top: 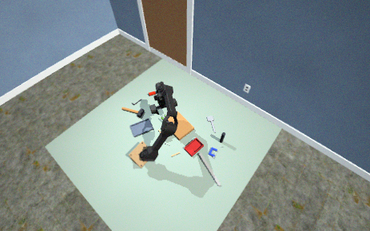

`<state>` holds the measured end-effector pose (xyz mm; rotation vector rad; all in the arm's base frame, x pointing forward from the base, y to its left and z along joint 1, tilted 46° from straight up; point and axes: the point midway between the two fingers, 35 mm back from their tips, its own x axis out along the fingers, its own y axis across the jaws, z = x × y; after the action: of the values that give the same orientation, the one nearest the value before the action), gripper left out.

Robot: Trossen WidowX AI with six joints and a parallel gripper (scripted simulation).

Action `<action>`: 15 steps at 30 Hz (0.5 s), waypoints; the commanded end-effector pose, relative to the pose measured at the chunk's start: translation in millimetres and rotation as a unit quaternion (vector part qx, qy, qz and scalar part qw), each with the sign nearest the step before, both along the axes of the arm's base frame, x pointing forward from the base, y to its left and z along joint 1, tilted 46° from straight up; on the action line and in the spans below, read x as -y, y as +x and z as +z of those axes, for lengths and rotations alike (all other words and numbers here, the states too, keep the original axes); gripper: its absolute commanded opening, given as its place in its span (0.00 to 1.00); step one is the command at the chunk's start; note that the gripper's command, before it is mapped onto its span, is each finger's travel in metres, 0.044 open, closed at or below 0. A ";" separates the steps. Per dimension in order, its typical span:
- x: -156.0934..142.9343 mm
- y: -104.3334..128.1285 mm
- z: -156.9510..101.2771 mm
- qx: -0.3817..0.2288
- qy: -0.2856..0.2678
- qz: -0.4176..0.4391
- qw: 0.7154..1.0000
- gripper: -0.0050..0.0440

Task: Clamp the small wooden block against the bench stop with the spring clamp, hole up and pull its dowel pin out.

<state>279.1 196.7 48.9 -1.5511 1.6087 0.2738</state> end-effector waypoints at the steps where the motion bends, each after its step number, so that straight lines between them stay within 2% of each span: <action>1: 5.3 -0.4 1.6 0.026 0.003 -0.028 0.999 1.00; 15: 11.5 -0.3 6.0 0.102 0.019 -0.103 0.989 1.00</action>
<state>279.4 190.0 53.7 -1.3694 1.5818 0.0819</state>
